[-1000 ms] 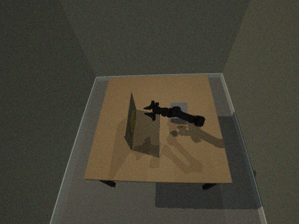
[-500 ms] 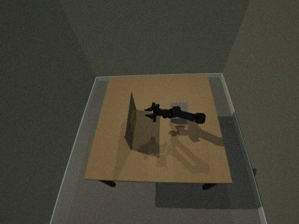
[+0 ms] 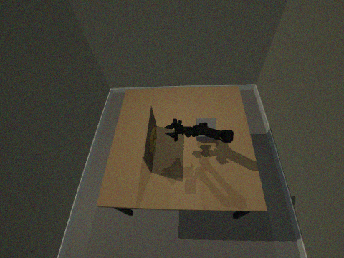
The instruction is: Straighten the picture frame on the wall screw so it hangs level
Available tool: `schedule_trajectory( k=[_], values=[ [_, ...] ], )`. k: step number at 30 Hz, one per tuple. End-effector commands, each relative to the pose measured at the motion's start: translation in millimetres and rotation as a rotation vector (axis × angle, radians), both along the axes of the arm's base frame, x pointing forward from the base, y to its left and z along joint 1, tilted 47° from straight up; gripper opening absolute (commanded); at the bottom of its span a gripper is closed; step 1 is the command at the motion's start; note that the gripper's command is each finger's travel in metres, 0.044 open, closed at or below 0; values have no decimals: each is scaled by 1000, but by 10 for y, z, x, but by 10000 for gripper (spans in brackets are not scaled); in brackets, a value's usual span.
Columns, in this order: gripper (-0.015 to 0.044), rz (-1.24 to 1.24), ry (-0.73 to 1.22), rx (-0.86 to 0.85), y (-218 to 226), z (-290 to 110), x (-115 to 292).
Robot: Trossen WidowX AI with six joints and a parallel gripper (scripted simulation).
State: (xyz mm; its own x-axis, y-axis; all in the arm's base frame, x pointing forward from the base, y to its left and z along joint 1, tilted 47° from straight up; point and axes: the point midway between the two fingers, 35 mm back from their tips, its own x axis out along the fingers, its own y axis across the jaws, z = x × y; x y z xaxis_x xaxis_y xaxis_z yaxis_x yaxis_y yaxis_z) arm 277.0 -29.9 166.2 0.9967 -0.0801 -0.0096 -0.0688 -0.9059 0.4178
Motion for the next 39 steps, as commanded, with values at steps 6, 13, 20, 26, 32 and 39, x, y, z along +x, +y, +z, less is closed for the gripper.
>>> schedule_trajectory(
  k=[6, 13, 20, 26, 32, 39],
  values=[
    [260, -5, 5, 9, 124, -136, 384],
    [260, -5, 4, 10, 290, -380, 634],
    [260, -5, 4, 10, 330, -446, 674],
    [260, -5, 4, 10, 330, -446, 674],
    [260, -5, 4, 10, 330, -446, 674],
    [260, -5, 3, 10, 328, -445, 700]
  ],
)
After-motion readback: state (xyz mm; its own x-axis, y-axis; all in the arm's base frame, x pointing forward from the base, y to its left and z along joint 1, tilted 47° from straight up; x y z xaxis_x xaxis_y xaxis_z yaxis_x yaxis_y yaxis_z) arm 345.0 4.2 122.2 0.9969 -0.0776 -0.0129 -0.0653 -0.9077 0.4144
